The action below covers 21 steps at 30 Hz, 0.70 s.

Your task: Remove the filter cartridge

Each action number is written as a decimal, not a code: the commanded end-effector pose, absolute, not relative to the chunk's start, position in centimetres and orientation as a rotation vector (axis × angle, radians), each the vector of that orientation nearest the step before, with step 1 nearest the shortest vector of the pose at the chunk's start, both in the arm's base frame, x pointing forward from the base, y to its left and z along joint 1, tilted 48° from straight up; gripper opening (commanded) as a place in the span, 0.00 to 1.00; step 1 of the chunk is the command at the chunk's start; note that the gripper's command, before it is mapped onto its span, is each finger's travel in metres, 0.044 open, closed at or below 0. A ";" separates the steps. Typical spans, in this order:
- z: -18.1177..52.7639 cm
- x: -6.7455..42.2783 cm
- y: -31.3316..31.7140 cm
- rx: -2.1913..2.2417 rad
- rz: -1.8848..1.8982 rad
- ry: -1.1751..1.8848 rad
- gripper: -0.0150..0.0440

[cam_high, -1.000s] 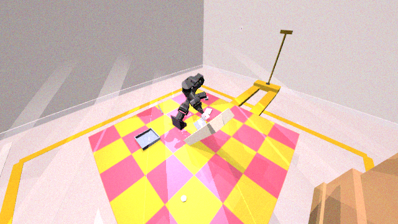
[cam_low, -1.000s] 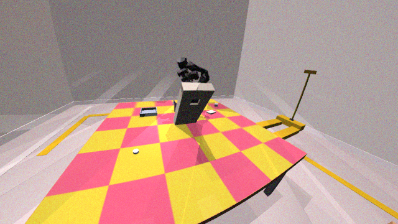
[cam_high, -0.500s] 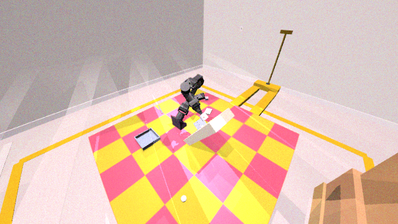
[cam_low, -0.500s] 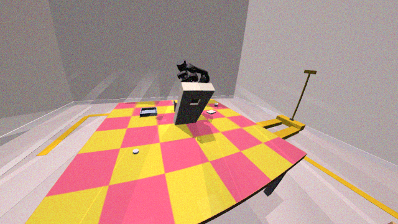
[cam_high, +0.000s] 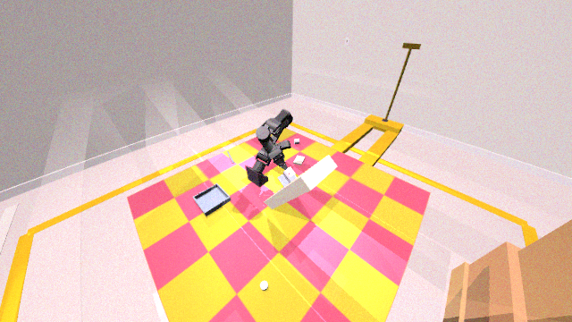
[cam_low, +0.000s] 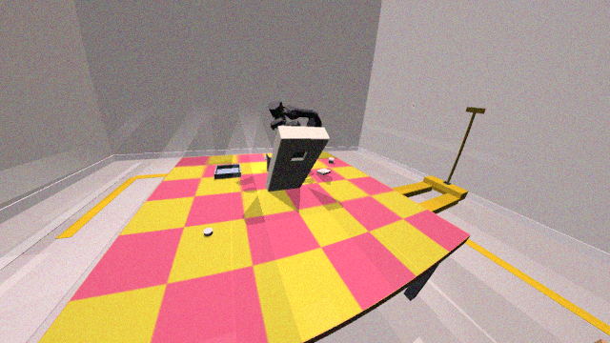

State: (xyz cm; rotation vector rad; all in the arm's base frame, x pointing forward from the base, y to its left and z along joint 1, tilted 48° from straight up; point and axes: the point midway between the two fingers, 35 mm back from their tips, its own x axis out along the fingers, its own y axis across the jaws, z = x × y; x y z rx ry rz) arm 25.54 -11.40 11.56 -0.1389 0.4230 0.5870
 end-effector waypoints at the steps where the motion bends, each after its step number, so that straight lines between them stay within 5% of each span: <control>1: 11.7 25.6 -11.5 -0.143 0.586 0.422 0.34; 3: 11.7 25.6 -11.5 -0.143 0.586 0.422 0.42; 21: 14.9 28.7 -14.8 -0.148 0.584 0.411 0.42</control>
